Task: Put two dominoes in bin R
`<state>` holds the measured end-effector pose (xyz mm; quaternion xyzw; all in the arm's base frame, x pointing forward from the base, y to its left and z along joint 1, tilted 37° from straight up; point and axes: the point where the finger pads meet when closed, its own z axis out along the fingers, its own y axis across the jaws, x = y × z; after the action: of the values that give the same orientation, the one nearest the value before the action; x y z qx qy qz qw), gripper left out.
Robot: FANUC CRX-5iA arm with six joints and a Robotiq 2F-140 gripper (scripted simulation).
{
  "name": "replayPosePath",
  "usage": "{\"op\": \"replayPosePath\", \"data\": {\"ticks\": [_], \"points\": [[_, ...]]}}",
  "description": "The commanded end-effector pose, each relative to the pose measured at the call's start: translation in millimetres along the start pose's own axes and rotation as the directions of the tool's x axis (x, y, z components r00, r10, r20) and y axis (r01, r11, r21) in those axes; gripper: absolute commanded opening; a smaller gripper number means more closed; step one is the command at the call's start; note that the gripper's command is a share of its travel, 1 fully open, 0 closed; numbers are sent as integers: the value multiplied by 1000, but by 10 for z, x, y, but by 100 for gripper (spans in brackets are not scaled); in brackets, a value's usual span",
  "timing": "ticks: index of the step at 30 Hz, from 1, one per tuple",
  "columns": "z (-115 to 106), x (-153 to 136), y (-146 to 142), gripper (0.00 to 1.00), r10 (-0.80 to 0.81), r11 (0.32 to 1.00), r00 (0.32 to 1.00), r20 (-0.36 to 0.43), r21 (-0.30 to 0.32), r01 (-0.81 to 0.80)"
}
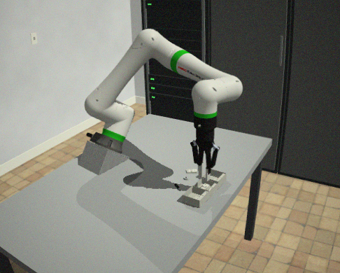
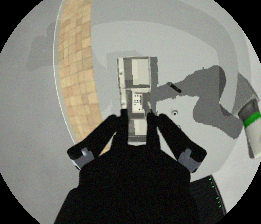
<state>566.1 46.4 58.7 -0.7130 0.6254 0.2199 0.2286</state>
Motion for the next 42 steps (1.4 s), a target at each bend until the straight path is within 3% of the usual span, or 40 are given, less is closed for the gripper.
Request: {"op": "replayPosePath", "data": {"ticks": [1, 29, 36, 42], "points": [[-44, 1, -1, 100, 0, 1000, 1000, 0, 0, 0], [-1084, 1, 0, 100, 0, 1000, 1000, 0, 0, 0], [-1261, 1, 0, 100, 0, 1000, 1000, 0, 0, 0], [-1261, 1, 0, 100, 0, 1000, 1000, 0, 0, 0]]}}
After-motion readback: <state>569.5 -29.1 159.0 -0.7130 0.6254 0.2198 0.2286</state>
